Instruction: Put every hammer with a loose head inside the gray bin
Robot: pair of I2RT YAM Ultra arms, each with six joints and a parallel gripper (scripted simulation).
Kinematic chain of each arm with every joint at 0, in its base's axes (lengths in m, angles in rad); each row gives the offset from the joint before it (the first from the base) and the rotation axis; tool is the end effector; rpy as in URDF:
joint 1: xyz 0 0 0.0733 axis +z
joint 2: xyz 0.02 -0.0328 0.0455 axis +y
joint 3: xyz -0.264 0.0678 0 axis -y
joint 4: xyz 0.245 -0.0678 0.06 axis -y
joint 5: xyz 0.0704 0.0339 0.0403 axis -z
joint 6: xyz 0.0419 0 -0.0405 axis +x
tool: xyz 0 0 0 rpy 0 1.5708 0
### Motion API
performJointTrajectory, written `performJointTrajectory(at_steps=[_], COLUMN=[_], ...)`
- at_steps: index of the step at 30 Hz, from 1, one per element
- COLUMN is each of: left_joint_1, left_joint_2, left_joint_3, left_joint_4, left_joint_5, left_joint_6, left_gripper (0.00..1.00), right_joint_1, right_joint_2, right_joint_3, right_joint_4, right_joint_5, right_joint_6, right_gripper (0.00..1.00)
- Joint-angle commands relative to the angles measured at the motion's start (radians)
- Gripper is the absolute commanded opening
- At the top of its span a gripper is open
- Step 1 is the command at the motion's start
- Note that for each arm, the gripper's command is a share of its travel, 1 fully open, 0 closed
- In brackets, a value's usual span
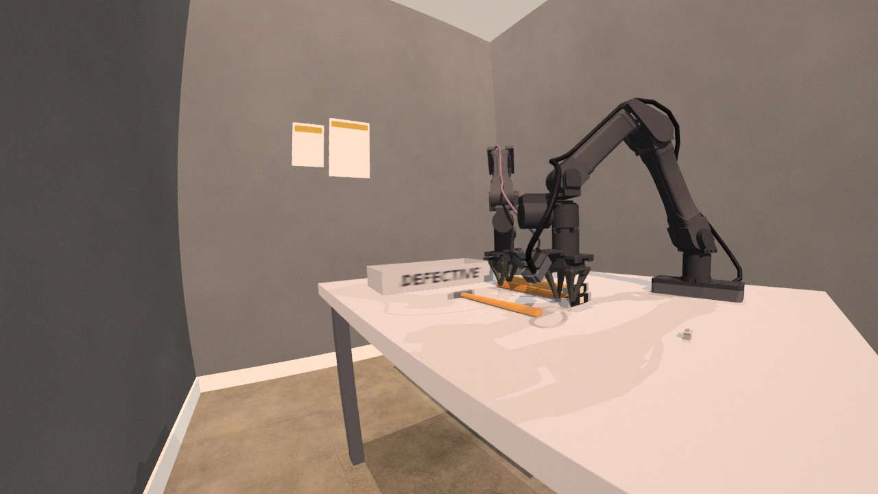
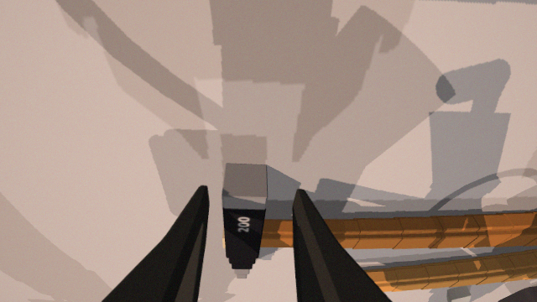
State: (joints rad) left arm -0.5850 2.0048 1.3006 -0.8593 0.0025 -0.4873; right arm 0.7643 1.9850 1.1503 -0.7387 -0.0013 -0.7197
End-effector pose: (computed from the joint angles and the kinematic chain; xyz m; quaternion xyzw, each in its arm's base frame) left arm 0.2984 -0.1964 0.1331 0.0488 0.9988 -0.0029 0.0025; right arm 0.2408 0.2325 0.1069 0.6758 -0.7371 -0.0006 0.0013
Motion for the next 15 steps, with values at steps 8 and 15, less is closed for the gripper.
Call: performJointTrajectory(at_steps=[8, 15], left_joint_1=[0.002, 0.001], left_joint_2=[-0.004, 0.009], left_joint_3=[-0.004, 0.001], left_joint_4=[0.003, 0.001], left_joint_5=[-0.003, -0.003], left_joint_6=[0.002, 0.001], left_gripper=[0.25, 0.19], right_joint_1=[-0.002, -0.002], right_joint_2=[-0.007, -0.007], right_joint_3=[-0.004, -0.004], right_joint_4=[0.009, 0.009], right_joint_5=[0.001, 0.001], right_joint_6=[0.0, 0.0], right_gripper=[0.23, 0.23])
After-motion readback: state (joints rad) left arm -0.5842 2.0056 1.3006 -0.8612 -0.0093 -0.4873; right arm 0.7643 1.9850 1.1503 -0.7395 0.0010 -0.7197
